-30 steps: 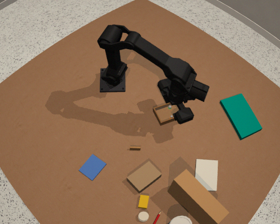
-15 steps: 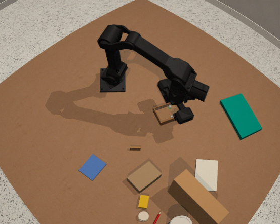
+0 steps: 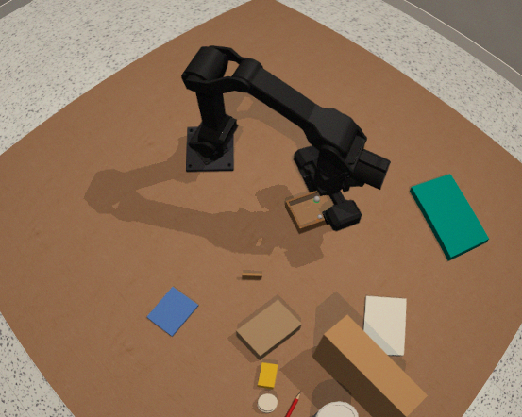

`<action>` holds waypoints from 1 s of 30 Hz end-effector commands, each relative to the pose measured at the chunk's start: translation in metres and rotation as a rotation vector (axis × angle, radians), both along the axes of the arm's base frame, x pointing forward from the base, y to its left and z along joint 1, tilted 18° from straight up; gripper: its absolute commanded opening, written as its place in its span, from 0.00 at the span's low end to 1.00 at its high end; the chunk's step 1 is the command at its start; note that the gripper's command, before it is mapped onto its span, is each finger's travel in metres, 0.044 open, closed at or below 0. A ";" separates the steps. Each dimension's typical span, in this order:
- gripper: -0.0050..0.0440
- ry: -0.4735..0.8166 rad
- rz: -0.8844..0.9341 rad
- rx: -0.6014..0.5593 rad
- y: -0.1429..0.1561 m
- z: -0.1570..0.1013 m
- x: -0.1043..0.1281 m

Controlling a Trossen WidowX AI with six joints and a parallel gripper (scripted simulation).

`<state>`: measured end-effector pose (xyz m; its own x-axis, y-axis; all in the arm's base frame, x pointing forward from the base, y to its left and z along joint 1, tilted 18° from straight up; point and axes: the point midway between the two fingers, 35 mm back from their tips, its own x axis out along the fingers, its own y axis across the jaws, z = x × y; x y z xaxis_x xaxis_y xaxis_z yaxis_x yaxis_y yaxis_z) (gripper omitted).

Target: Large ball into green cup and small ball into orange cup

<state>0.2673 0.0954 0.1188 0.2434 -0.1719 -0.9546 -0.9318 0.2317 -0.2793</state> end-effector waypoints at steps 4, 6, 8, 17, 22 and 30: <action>0.10 -0.003 -0.005 -0.004 -0.001 0.000 0.000; 0.10 -0.003 -0.005 -0.004 -0.001 0.000 0.000; 0.10 -0.003 -0.005 -0.004 -0.001 0.000 0.000; 0.10 0.009 -0.007 -0.004 -0.001 0.000 0.001; 0.10 0.009 -0.007 -0.004 -0.001 0.000 0.001; 0.10 0.009 -0.007 -0.004 -0.001 0.000 0.001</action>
